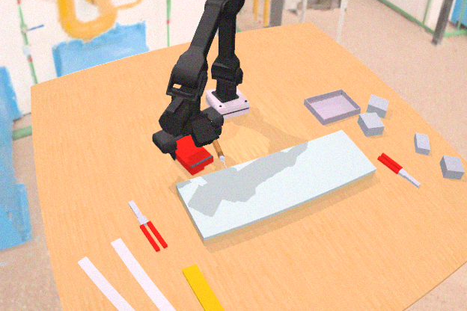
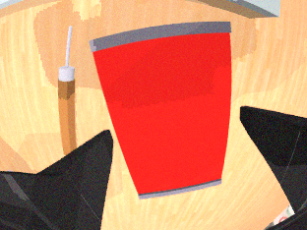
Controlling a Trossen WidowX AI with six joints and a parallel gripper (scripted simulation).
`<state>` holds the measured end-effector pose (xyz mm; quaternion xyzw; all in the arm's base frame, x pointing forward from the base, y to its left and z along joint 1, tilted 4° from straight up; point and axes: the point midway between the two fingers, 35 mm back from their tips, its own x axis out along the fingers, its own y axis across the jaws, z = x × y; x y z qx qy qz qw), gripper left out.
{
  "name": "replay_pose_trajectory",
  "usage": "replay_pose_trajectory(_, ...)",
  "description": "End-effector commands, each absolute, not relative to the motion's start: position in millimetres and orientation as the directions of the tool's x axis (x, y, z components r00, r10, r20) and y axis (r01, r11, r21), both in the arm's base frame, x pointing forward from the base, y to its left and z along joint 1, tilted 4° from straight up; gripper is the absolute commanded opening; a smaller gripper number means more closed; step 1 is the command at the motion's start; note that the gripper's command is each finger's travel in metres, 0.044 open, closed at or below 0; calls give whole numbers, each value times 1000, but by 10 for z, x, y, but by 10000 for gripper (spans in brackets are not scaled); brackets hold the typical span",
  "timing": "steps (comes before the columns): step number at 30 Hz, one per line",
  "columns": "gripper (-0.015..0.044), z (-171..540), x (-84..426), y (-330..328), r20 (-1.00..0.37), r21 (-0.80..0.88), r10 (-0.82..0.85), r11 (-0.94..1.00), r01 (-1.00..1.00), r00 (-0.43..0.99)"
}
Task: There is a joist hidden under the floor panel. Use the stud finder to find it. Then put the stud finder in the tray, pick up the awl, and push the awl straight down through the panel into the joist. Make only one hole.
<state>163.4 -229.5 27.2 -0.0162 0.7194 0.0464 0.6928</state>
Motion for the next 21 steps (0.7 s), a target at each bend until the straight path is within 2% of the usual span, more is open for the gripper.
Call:
replay_pose_trajectory(1,440,188,1611,-2268,-998,52,48,995,-84,-50)
replay_pose_trajectory(3,440,185,1611,-2268,-998,52,48,995,-84,-50)
replay_pose_trajectory(5,387,185,1611,-2268,-998,52,48,995,-84,-50)
replay_pose_trajectory(18,301,185,1611,-2268,-998,52,48,995,-84,-50)
replay_pose_trajectory(21,222,204,1611,-2270,-998,52,48,995,-84,-50)
